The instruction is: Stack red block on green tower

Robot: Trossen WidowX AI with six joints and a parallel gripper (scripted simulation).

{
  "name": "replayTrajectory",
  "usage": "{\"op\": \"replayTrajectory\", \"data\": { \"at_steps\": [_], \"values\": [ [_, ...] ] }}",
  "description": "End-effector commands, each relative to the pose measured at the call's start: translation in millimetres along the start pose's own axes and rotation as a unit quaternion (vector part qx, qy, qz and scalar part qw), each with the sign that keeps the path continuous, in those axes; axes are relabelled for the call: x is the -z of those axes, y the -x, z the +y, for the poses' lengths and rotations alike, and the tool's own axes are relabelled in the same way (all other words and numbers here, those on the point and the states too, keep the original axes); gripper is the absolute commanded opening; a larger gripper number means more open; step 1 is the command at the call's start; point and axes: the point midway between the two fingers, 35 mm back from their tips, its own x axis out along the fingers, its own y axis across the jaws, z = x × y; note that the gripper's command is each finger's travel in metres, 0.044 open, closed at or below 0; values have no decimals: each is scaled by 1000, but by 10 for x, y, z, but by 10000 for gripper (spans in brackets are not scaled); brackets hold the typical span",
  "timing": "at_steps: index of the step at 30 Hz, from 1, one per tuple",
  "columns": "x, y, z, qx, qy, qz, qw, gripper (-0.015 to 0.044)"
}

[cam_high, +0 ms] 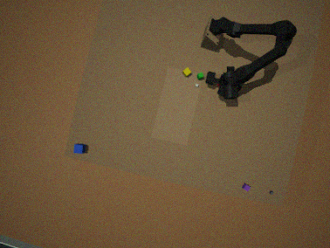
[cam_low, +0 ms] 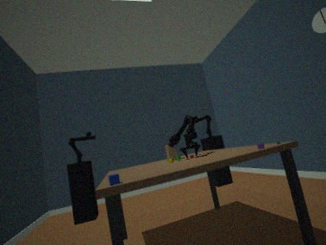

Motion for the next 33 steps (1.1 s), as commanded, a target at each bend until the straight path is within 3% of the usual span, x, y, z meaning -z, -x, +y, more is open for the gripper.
{"op": "replayTrajectory", "data": {
  "at_steps": [1,4,17,24,26,33],
  "values": [
    [11,-8,-11,2,-2,1,1000,440],
    [10,-2,-11,2,-2,1,1000,440],
    [10,-2,-11,2,-2,1,1000,99],
    [10,-2,-11,2,-2,1,1000,52],
    [8,23,-11,2,-2,1,1000,0],
    [-2,283,-7,3,-2,1,1000,0]
  ]
}}
